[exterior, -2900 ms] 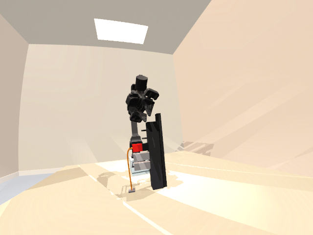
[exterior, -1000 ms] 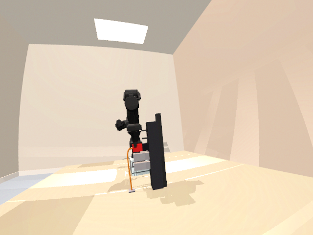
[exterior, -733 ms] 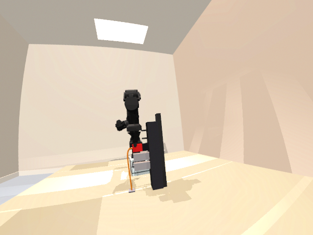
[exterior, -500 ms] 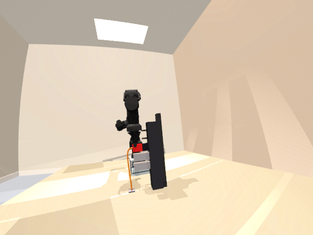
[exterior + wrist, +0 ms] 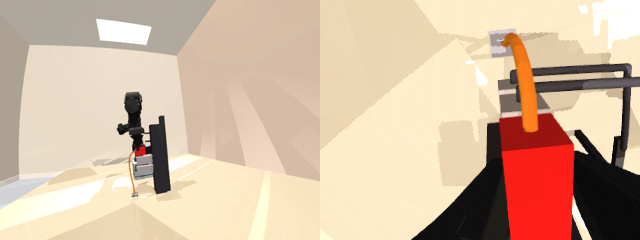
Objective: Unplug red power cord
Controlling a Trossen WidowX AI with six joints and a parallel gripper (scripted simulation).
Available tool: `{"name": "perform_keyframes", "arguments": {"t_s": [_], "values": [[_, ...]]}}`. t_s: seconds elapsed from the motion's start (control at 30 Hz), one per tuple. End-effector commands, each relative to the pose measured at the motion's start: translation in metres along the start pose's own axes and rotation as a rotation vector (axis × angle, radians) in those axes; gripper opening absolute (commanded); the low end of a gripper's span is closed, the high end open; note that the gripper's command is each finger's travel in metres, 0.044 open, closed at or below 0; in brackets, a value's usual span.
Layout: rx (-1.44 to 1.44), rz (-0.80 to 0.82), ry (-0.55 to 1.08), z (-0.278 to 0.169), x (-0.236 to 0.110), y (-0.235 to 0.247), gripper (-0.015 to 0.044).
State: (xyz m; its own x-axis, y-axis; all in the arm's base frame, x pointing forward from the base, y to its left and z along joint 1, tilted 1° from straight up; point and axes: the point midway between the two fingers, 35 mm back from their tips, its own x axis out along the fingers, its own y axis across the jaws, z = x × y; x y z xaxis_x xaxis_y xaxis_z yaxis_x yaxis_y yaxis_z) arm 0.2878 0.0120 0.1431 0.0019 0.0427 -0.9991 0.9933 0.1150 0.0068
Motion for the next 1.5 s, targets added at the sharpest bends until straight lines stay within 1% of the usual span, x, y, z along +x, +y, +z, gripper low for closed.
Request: {"name": "perform_keyframes", "arguments": {"t_s": [0.0,0.57,0.7,1.0,1.13,1.27,1.47], "values": [[0.018,0.005,-0.04,0.019,-0.003,0.001,0.0],[0.019,0.003,-0.043,0.047,-0.006,-0.002,0.0],[0.021,0.001,-0.041,0.035,-0.002,-0.003,0.0105],[0.021,0.001,-0.041,0.035,-0.002,-0.003,0.0341],[0.021,0.001,-0.043,0.055,-0.008,-0.002,0.044],[0.021,0.0,-0.046,0.092,-0.017,-0.004,0.044],[0.021,0.0,-0.046,0.094,-0.017,-0.005,0.044]]}}
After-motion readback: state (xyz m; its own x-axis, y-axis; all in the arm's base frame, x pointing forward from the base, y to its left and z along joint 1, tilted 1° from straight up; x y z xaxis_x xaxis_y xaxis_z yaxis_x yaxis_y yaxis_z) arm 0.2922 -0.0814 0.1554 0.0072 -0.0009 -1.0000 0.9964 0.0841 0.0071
